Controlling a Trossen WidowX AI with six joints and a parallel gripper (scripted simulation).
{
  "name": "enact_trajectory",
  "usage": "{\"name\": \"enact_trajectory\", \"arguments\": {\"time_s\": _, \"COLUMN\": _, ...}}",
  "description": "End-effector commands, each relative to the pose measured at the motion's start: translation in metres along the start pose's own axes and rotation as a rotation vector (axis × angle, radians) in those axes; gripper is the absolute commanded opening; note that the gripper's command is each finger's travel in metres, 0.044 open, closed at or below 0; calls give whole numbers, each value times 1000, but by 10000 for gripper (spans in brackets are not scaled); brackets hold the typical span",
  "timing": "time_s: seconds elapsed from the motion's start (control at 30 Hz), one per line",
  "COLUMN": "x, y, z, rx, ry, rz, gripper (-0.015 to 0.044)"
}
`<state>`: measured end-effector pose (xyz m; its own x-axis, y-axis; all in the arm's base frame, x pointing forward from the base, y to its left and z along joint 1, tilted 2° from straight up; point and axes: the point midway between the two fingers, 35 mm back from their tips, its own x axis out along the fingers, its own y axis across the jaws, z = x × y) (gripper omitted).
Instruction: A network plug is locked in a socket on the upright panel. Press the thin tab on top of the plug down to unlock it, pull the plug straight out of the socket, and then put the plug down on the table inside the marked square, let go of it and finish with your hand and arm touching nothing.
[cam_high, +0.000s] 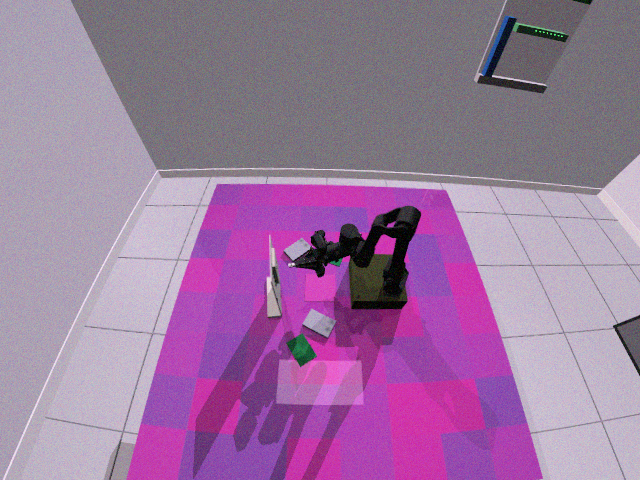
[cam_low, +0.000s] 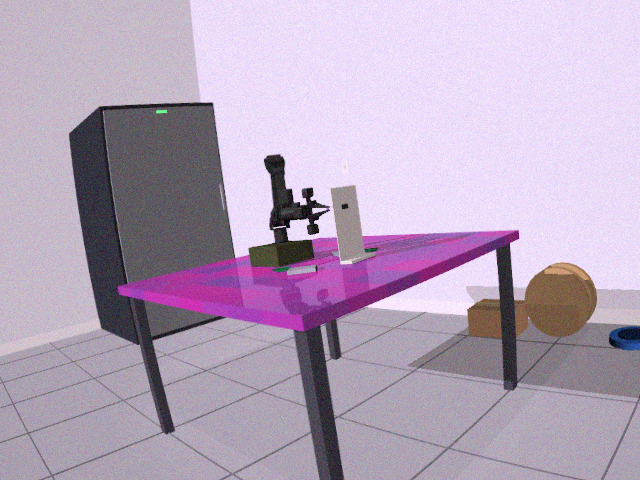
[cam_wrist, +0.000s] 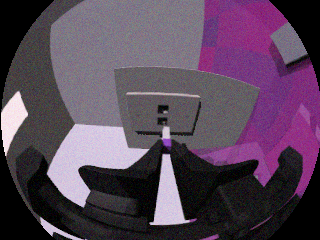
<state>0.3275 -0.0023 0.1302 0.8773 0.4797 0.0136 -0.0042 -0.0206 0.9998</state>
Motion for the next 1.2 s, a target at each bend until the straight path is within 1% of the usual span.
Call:
{"name": "enact_trajectory", "arguments": {"time_s": 0.0, "x": -4, "y": -1, "z": -2, "rx": 9, "ry": 3, "rz": -3, "gripper": 0}}
{"name": "enact_trajectory", "arguments": {"time_s": 0.6, "x": -15, "y": -2, "z": -2, "rx": 9, "ry": 3, "rz": -5, "gripper": 0}}
{"name": "enact_trajectory", "arguments": {"time_s": 1.17, "x": -16, "y": 21, "z": -3, "rx": 3, "ry": 1, "rz": -3, "gripper": 0}}
